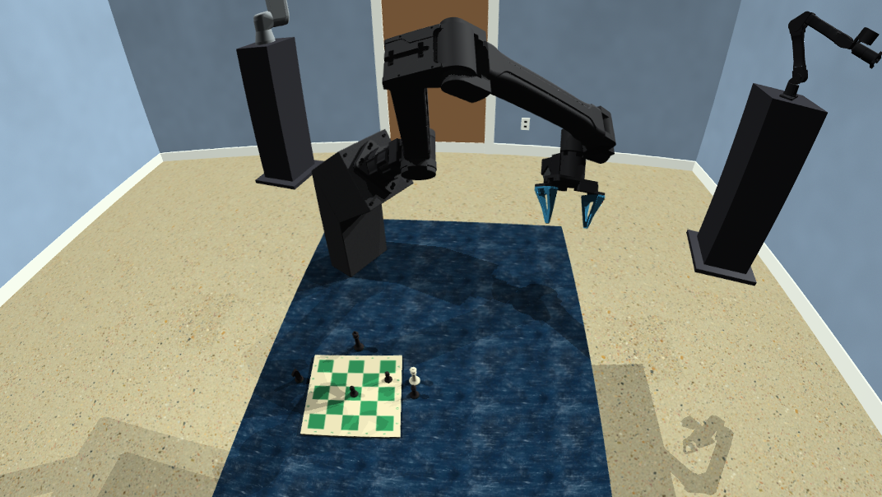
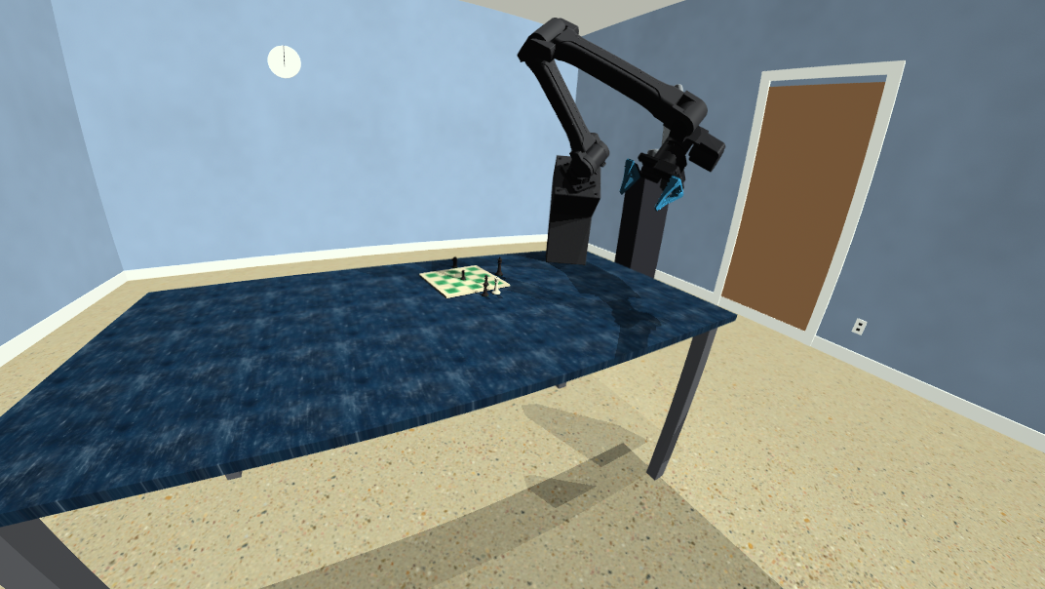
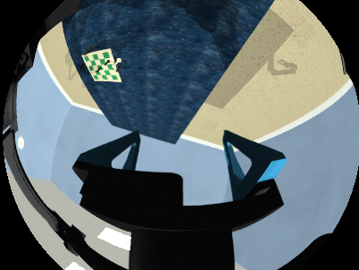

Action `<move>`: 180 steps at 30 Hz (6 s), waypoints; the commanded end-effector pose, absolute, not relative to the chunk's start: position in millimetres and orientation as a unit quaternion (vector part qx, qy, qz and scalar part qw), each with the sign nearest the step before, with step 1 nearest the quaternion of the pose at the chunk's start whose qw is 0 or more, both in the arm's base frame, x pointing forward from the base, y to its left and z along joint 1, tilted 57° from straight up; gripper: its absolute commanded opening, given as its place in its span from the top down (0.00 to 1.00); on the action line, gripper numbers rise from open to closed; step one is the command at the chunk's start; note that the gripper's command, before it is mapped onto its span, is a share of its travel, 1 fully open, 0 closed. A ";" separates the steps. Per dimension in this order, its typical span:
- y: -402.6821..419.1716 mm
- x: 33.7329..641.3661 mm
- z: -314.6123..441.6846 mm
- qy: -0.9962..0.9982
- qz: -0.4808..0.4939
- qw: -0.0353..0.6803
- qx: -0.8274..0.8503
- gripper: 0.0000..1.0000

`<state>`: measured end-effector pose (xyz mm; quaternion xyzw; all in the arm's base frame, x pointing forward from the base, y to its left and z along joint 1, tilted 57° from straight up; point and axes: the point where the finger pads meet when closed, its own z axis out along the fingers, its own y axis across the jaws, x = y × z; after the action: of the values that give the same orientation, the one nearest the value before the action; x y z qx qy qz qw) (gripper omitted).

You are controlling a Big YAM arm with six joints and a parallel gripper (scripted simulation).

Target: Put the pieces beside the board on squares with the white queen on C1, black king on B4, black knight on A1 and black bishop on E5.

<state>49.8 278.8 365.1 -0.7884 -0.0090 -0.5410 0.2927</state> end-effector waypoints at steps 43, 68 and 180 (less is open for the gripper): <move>230.1 309.7 130.8 0.603 0.051 0.328 -0.726 0.00; 159.9 356.7 139.8 0.636 0.148 0.451 -0.609 0.00; 211.7 388.9 106.1 0.879 0.423 0.221 0.015 0.60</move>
<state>381.5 205.5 103.7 -0.0099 -0.8816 -0.4181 -0.2187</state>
